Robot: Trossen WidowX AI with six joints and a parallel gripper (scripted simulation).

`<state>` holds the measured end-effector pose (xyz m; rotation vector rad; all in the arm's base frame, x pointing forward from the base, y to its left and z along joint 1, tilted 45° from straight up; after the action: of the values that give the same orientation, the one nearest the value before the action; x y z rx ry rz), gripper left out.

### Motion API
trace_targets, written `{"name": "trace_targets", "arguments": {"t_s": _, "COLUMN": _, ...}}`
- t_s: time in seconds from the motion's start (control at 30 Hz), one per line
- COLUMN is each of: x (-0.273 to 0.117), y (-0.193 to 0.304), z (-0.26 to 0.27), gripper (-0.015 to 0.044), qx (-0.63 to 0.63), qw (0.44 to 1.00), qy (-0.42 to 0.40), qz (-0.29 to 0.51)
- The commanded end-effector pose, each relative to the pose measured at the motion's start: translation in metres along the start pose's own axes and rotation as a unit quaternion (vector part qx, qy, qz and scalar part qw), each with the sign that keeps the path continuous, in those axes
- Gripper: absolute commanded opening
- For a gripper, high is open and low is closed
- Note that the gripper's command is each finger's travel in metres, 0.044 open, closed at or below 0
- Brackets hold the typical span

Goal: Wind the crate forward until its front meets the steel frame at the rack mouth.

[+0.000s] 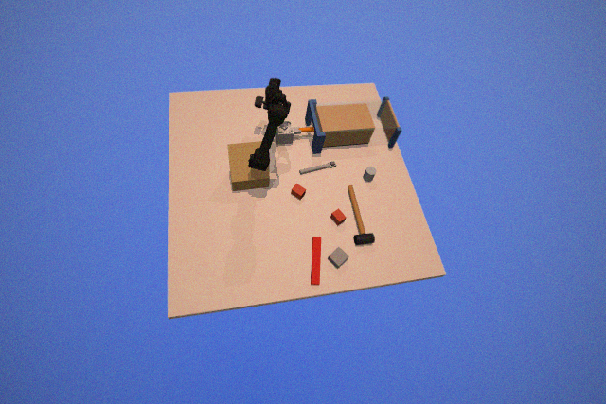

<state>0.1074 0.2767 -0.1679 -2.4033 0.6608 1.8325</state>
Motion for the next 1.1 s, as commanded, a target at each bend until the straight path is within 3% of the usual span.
{"name": "trace_targets", "arguments": {"t_s": 0.0, "x": -0.003, "y": 0.011, "z": 0.005, "gripper": 0.0, "qx": -0.003, "qw": 1.0, "qy": -0.006, "qz": 0.012}}
{"name": "trace_targets", "arguments": {"t_s": 1.07, "x": -0.016, "y": 0.039, "z": 0.013, "gripper": 0.0, "qx": -0.004, "qw": 1.0, "qy": -0.007, "qz": 0.013}}
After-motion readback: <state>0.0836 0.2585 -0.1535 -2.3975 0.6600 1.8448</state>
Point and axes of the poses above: the point midway between the two fingers, 35 mm back from their tips, its own x axis out along the fingers, its own z axis across the jaws, y = z × x, the point moved 6 cm from there along -x, back along the fingers, and after that the axes turned 5 degrees about x, right-handed, at the moved point
